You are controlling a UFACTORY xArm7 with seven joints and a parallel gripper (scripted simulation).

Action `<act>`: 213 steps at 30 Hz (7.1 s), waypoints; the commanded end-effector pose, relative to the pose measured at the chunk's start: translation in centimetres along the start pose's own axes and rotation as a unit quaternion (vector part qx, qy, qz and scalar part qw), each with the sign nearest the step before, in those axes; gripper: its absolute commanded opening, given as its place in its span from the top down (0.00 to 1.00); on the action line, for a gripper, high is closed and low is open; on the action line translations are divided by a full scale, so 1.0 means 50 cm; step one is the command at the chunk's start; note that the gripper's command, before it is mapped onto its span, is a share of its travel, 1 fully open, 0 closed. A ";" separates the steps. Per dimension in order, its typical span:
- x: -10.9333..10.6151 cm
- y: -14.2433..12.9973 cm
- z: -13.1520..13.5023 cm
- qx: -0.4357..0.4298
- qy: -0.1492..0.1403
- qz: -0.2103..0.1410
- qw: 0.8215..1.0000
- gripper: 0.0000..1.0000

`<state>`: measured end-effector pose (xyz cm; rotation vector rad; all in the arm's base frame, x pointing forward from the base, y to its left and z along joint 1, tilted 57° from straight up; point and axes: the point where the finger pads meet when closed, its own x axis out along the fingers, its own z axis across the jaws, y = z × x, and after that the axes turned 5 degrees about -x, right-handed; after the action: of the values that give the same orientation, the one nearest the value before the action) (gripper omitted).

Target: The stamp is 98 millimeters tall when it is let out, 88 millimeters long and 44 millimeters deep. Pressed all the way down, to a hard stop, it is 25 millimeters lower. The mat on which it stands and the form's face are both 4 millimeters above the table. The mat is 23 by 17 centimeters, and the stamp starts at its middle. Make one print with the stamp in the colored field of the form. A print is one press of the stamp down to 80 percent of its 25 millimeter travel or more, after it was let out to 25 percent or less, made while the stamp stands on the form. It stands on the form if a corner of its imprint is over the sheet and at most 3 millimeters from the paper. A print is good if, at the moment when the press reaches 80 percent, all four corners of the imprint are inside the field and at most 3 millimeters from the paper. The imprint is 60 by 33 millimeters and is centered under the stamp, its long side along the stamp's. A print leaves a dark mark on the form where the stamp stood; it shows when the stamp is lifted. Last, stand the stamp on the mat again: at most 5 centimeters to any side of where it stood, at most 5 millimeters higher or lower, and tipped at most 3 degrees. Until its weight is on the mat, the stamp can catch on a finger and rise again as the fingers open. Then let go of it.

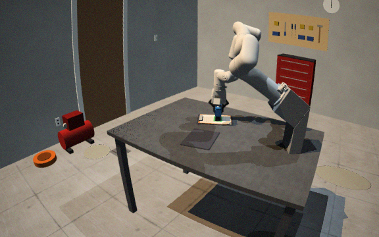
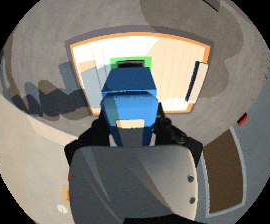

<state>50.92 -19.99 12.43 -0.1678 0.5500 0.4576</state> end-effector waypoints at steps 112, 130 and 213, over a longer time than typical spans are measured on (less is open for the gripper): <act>-0.081 0.593 0.247 0.191 0.000 -0.001 0.982 0.73; -0.075 0.593 0.245 0.191 0.000 -0.001 0.982 0.73; -0.030 0.594 0.245 0.191 0.000 -0.001 0.982 0.13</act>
<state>42.54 9.54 21.97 0.1987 0.6280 0.3436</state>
